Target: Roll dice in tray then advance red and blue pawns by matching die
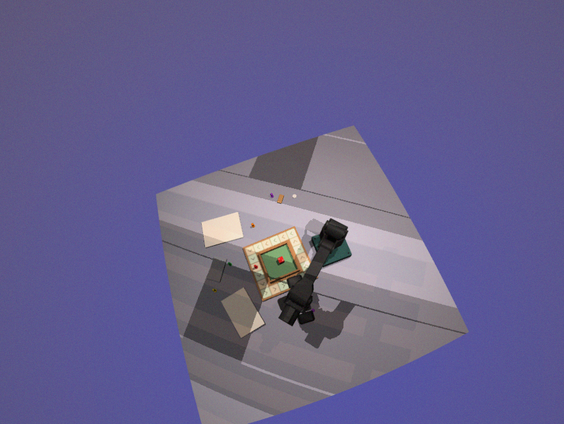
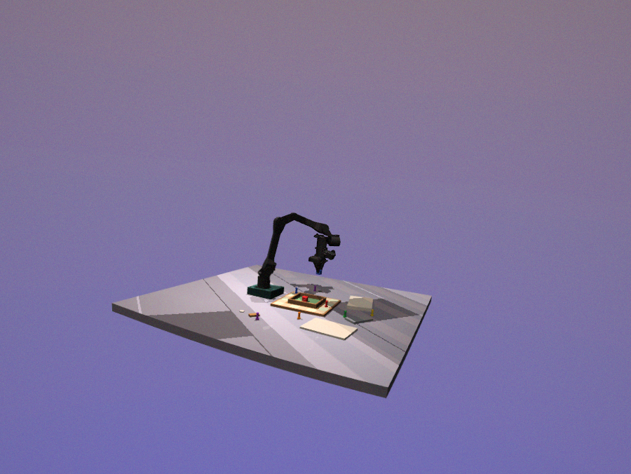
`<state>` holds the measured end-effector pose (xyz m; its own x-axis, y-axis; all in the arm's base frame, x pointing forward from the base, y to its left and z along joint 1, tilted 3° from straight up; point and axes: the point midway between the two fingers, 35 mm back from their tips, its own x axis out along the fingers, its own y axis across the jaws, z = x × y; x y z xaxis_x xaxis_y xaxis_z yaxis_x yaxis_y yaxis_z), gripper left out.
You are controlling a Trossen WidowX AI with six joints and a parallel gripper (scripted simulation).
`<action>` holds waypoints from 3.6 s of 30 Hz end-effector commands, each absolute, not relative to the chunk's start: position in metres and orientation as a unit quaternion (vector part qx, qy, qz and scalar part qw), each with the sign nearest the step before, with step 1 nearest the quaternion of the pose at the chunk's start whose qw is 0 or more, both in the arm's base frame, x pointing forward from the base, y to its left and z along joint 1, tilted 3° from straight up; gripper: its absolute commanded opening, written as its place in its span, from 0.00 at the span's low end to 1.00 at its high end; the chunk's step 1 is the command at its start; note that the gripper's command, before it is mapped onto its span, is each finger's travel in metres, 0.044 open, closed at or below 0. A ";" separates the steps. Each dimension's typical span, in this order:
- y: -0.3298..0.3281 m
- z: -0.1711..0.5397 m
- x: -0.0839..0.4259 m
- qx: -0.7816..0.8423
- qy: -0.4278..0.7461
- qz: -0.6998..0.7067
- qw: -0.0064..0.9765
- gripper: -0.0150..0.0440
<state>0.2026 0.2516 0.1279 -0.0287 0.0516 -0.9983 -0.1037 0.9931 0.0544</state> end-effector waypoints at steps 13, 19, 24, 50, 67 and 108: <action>0.182 0.107 0.257 -0.018 0.715 0.036 0.697 0.25; 0.153 0.099 0.272 -0.022 0.716 0.038 0.697 0.25; 0.131 0.093 0.283 -0.028 0.715 0.045 0.697 0.25; 0.086 0.071 0.308 -0.041 0.574 0.076 0.814 0.25; 0.088 0.072 0.312 -0.011 0.359 0.082 0.929 0.25; 0.010 0.095 0.290 -0.014 0.360 0.081 0.929 0.25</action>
